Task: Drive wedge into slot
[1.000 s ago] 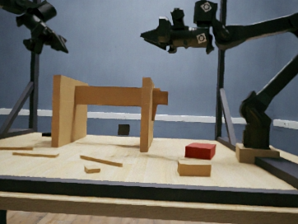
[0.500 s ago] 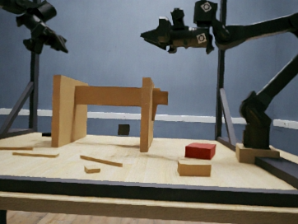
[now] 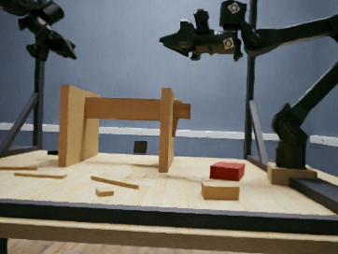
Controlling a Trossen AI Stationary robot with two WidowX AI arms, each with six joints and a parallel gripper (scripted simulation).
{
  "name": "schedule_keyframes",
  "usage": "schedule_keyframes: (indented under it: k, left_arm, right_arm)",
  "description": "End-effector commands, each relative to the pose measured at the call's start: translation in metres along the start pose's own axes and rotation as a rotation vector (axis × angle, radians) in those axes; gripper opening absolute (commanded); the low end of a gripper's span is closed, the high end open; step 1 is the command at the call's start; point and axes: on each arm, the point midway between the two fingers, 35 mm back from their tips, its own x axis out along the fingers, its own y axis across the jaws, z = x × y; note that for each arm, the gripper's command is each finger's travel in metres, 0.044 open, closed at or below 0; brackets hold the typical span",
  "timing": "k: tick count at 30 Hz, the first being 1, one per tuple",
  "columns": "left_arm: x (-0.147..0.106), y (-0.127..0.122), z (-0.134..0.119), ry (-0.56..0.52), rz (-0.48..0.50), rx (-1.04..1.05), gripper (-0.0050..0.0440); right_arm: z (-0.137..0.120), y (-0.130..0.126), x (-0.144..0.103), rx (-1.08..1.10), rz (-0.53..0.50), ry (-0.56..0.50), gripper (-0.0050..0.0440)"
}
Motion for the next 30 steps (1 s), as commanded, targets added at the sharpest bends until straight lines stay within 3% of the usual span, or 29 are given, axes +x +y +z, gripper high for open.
schedule_keyframes:
  k: [1, 5, 13, 20, 23, 30]
  left_arm:
    - [-0.002, 0.0, 0.006, -0.017, 0.0, 0.002, 0.0177]
    - [-0.002, 0.0, 0.006, -0.017, 0.0, 0.002, 0.0177]
    - [-0.002, 0.0, 0.006, -0.017, 0.0, 0.002, 0.0177]
    - [-0.002, 0.0, 0.006, -0.017, 0.0, 0.002, 0.0177]
    - [-0.002, 0.0, 0.006, -0.017, 0.0, 0.002, 0.0177]
    - [-0.002, 0.0, 0.006, -0.017, 0.0, 0.002, 0.0177]
  right_arm:
    - [-0.006, -0.001, 0.0, 0.048, -0.007, -0.012, -0.0002]
    - [-0.003, -0.002, 0.006, 0.11, -0.01, -0.057, -0.0003]
    - [0.017, -0.004, 0.032, 0.515, 0.023, -0.348, -0.002]
    - [0.031, -0.001, 0.05, 0.907, 0.13, -0.598, -0.005]
    - [0.033, -0.001, 0.047, 0.9, 0.127, -0.599, -0.005]
    - [0.04, 0.002, 0.061, 1.28, 0.282, -0.817, -0.005]
